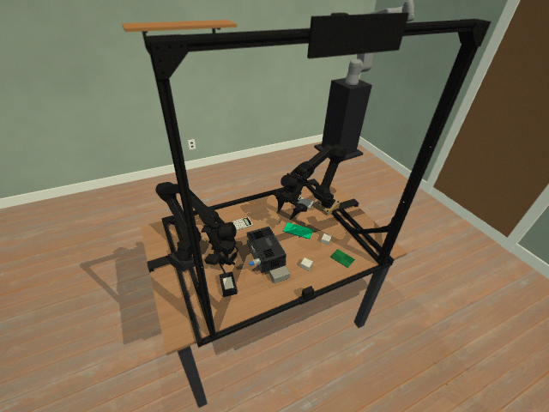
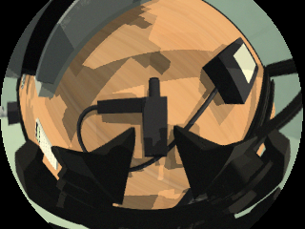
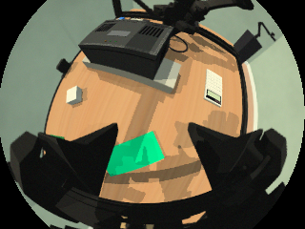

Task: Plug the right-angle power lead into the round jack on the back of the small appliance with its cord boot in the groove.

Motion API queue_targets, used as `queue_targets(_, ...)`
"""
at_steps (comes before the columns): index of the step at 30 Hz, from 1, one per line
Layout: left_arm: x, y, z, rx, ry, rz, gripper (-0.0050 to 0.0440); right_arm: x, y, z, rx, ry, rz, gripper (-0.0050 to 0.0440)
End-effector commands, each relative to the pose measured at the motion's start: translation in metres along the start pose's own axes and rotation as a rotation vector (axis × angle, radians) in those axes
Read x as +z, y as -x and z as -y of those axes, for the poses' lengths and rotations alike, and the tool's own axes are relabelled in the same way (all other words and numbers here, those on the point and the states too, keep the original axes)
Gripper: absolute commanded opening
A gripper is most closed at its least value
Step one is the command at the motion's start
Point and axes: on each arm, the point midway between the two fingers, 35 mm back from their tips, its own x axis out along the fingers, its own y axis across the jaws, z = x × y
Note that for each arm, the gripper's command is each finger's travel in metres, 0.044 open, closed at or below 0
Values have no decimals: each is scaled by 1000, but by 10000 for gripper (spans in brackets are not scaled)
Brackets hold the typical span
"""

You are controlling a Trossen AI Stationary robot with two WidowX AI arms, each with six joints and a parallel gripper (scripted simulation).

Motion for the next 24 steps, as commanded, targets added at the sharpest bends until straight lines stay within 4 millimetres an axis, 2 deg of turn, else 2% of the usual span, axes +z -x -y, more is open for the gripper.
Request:
queue_targets(1,-1,-1,1,-2,-5,-4,187,-1,0,0,-1,4,-3,400)
queue_targets(14,-1,-1,1,-2,-5,-4,100,-1,0,0,-1,4,-3,400)
queue_targets(18,-1,-1,1,-2,-5,-4,87,-1,0,0,-1,4,-3,400)
queue_targets(22,4,10,2,-7,-2,-8,0,-1,0,0,-1,4,-3,400)
queue_targets(24,7,20,3,-10,-1,-10,0,-1,0,0,-1,4,-3,400)
